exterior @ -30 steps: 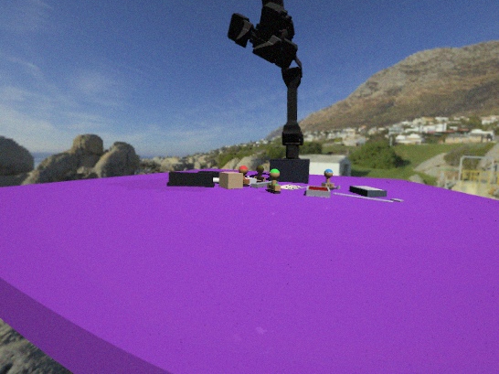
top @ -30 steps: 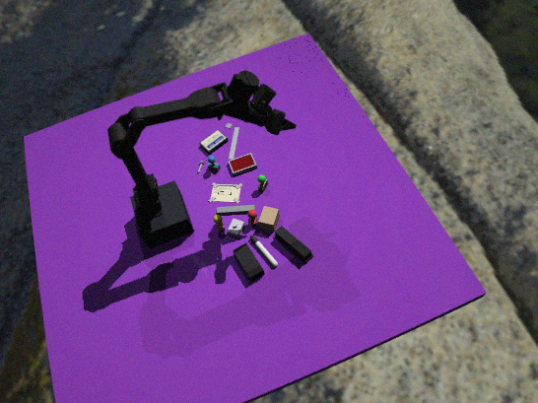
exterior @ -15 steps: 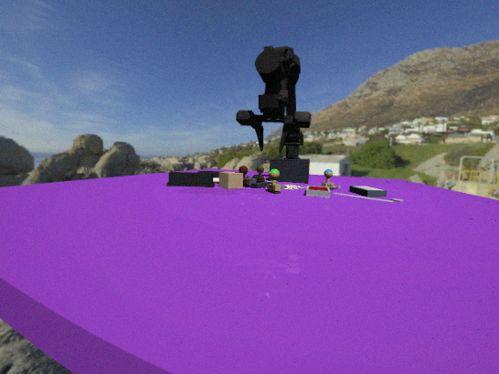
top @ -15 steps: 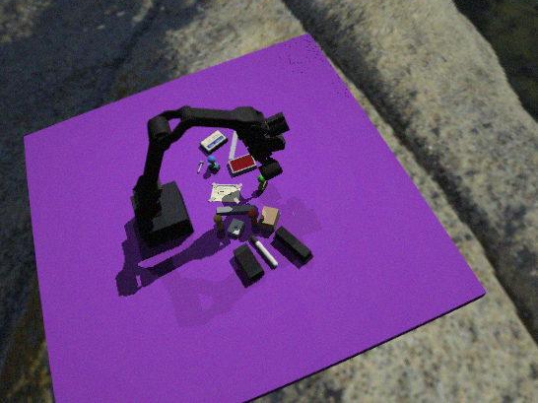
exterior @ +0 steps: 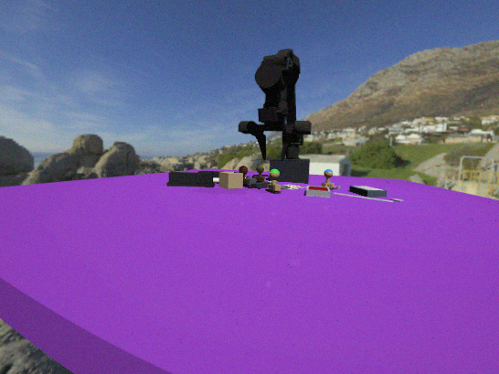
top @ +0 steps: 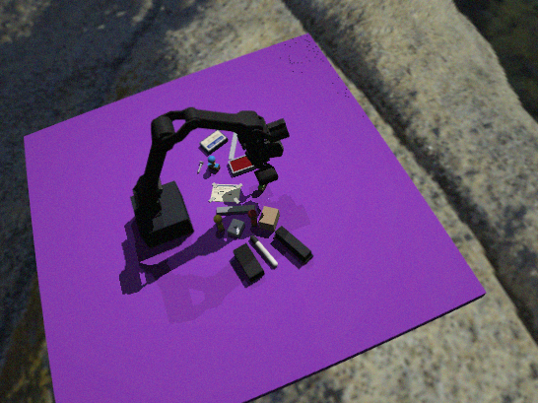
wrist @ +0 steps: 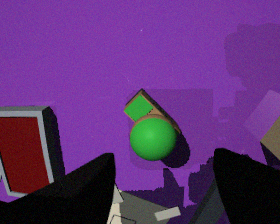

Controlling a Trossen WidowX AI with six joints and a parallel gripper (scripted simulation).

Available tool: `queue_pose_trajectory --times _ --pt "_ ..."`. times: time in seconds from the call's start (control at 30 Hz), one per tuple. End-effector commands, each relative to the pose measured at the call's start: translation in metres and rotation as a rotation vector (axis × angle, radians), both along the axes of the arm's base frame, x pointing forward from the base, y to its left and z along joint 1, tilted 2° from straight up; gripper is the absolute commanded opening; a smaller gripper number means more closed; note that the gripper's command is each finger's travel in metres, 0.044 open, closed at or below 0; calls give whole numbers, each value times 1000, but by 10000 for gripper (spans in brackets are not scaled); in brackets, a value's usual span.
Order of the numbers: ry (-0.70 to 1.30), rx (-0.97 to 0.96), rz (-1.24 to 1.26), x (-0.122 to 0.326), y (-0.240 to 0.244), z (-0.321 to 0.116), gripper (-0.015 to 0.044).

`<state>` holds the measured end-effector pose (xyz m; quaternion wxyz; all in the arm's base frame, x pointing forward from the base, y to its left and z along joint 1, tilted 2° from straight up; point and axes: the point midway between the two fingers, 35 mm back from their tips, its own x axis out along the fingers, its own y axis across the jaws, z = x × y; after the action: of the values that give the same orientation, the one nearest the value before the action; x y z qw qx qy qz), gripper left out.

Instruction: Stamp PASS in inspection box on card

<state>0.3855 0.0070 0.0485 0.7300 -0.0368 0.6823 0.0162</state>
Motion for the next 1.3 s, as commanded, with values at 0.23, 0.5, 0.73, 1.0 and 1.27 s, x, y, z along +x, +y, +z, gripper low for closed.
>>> queue_pose_trajectory --times 0.23,0.5,0.73,1.0,1.27 --pt "6 4 -5 1 1 -20 220" --pt "6 4 -5 1 2 -33 220" --pt "6 4 -5 1 2 -45 220" --pt "7 4 -5 1 2 -58 220" --pt "7 4 -5 0 3 -68 220"
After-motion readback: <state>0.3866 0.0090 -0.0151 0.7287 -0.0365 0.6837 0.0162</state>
